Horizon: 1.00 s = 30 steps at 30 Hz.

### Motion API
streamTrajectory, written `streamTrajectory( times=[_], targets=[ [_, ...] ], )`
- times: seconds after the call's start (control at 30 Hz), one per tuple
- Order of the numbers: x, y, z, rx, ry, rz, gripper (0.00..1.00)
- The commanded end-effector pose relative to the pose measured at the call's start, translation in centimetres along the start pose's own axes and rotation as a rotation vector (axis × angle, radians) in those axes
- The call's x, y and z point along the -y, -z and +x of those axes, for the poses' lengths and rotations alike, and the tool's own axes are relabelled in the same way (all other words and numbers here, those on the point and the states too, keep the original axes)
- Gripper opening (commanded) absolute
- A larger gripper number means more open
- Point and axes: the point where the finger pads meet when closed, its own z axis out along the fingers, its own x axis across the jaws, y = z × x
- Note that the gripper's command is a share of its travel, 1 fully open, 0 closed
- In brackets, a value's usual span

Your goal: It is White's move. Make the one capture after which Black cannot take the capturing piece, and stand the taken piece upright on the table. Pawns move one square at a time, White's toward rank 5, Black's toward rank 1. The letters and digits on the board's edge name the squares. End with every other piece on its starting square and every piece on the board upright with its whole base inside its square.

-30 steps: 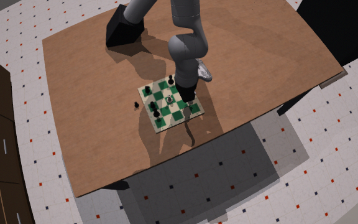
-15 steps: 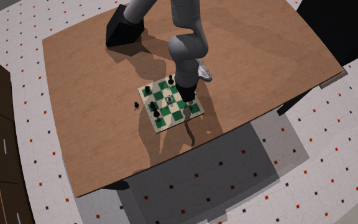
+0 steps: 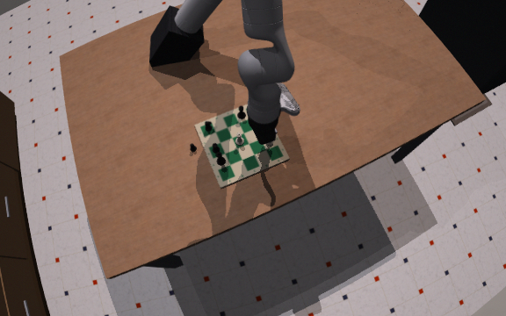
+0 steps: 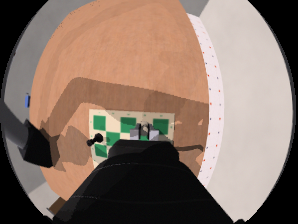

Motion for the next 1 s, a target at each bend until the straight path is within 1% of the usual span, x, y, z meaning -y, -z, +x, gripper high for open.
streamTrajectory(
  times=[0.0,0.97],
  targets=[
    [-0.04,0.06,0.05,-0.001,0.0,-0.001,0.0],
    [-0.04,-0.36,0.05,-0.001,0.0,-0.001,0.0]
  ],
)
